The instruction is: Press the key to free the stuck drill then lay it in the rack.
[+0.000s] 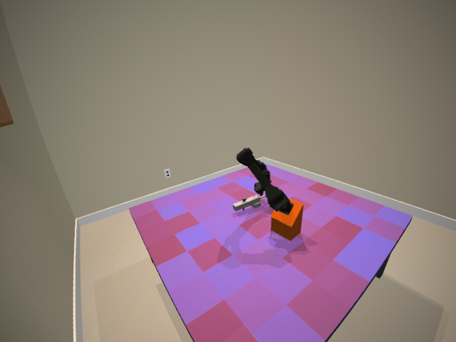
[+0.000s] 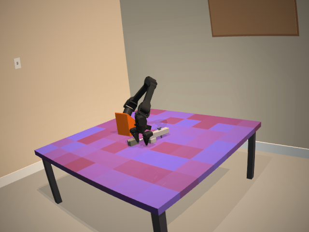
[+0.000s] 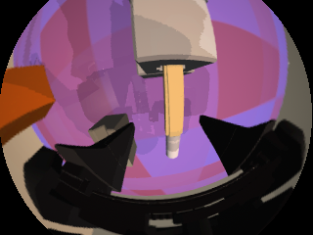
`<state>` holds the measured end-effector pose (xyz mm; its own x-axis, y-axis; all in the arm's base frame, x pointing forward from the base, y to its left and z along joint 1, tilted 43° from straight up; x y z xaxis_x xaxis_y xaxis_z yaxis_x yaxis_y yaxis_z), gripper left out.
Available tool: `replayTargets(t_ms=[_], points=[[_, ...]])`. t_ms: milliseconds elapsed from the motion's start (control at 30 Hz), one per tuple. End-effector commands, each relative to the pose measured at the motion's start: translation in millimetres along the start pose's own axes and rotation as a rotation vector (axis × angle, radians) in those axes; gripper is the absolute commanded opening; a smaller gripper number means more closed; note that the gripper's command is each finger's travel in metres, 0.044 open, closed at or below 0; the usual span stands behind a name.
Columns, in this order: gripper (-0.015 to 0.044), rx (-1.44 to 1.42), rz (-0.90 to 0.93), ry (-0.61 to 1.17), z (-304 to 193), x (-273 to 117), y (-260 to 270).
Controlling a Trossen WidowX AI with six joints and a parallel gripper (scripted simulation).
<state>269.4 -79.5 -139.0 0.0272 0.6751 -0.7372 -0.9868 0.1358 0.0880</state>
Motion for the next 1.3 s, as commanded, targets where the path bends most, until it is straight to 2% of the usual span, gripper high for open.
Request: replayTargets(t_ms=[0, 267, 800, 900, 1267], points=[[0.044, 0.004, -0.002, -0.003, 2.7, 0.3, 0.2], [0.044, 0.004, -0.002, -0.004, 6.3, 1.0, 0.2], [0.002, -0.001, -0.001, 0.0, 4.1, 1.0, -0.4], [0.0, -0.001, -0.001, 0.0, 4.1, 1.0, -0.4], [0.0, 0.004, -0.002, -0.003, 4.2, -1.4, 0.6]])
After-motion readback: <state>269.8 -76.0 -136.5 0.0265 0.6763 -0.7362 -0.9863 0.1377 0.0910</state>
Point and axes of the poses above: the point midway between the two fingers, 35 mm back from their tips, its own x axis out along the fingers, its own y axis across the jaws, z = x × y, the point moved 4 cm from there along -x, back along the fingers, and after that the axes turned 3 degrees about -x, right-handed, at the moved point
